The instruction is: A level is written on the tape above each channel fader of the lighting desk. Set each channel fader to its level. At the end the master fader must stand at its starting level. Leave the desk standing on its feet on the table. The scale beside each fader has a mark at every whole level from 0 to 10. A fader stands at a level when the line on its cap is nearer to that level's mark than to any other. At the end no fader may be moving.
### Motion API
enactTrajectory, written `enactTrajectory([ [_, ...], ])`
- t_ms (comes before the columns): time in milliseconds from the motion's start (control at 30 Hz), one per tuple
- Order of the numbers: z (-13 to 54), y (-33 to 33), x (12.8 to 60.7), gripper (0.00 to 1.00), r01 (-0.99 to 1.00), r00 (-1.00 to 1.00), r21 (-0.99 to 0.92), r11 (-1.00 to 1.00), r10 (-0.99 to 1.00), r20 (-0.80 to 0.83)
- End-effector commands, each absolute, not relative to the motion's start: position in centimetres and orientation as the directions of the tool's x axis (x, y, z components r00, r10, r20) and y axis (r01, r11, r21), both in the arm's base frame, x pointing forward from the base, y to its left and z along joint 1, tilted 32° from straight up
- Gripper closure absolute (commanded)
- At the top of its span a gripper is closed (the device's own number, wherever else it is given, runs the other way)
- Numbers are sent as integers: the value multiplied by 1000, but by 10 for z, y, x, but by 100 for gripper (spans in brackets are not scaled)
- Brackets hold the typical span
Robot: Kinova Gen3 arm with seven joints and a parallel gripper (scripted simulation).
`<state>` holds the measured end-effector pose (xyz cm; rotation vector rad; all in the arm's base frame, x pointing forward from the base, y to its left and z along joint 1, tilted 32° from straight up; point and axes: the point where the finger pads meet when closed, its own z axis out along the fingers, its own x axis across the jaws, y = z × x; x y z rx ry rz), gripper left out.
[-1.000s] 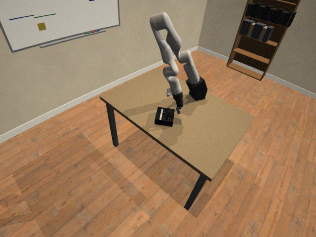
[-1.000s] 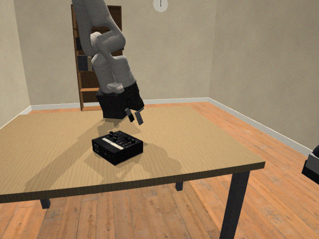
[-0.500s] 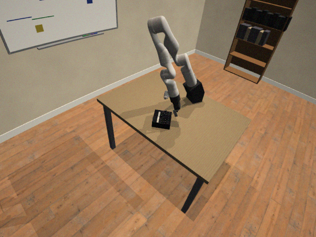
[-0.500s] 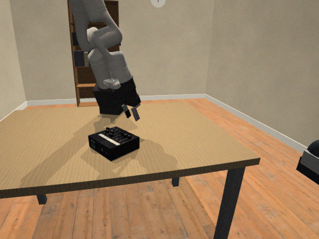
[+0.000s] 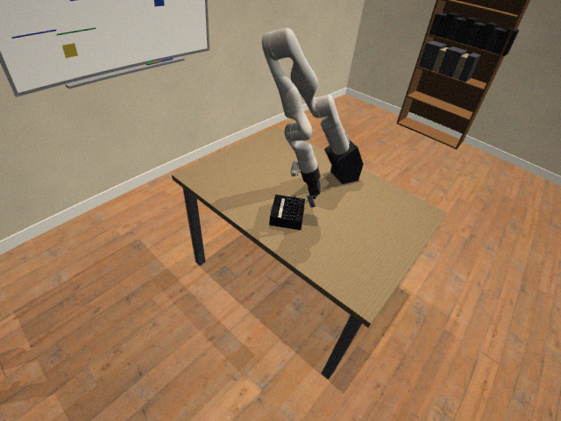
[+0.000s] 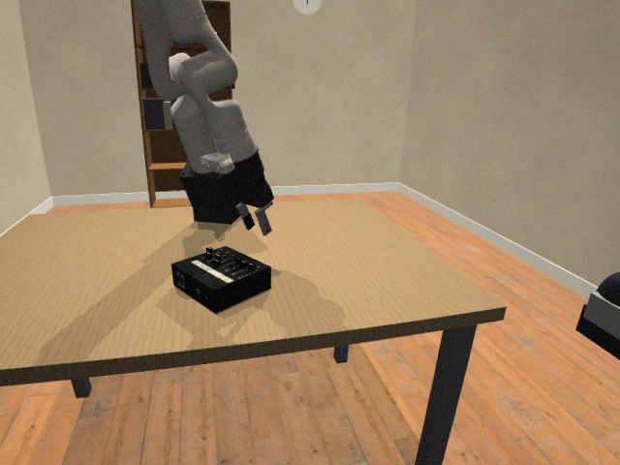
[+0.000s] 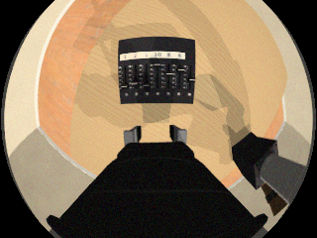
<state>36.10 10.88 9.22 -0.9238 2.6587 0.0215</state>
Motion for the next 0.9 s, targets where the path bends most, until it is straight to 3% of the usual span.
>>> enactTrajectory([
  [0, 93, 109, 361, 0, -606, -737, -91, 790, -601, -309],
  [867, 93, 109, 361, 0, -611, -733, -94, 786, -607, -308],
])
